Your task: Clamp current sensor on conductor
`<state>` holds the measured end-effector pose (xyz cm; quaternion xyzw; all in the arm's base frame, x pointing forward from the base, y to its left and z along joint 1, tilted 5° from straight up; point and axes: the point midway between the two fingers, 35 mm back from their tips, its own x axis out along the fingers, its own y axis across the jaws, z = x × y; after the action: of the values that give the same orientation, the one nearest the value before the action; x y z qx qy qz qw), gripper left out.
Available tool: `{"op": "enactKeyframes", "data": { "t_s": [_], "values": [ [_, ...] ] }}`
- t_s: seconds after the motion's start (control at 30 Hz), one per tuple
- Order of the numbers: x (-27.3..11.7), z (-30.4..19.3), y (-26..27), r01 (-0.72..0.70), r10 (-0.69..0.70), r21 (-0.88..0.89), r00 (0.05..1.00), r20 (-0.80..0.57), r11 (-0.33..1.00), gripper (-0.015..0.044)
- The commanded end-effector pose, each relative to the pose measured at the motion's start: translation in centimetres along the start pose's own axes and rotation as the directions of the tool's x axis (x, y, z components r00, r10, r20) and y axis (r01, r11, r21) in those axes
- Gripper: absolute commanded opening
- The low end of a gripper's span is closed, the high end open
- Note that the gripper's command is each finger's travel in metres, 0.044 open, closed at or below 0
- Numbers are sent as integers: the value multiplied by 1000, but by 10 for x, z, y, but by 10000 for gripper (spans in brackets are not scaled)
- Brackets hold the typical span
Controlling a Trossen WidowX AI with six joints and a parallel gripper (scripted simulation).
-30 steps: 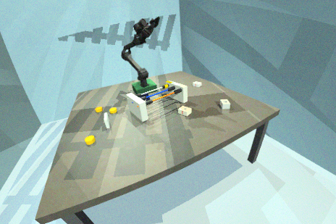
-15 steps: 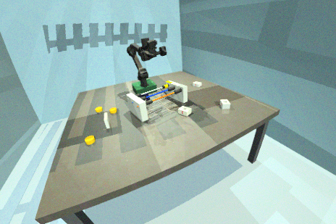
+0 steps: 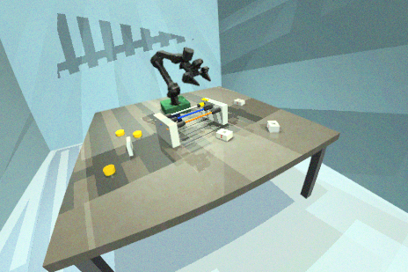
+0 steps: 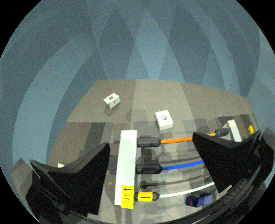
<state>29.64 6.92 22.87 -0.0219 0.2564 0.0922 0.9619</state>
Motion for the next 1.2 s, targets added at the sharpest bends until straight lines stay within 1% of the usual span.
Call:
{"op": "enactKeyframes", "data": {
  "t_s": [0.0, 0.07, 0.13, 0.97, 1.17],
  "values": [
    [-26, -63, 42, -102, 49, -108, 912, -407, 989, 440],
    [-41, -82, 48, -133, 34, -154, 854, -520, 979, 440],
    [-48, -89, 50, -147, 23, -176, 825, -565, 973, 440],
    [-48, -90, 48, -144, 19, -176, 822, -569, 974, 440],
    [-31, -99, -7, -30, -77, -154, 761, -644, 988, 440]
  ]
}}
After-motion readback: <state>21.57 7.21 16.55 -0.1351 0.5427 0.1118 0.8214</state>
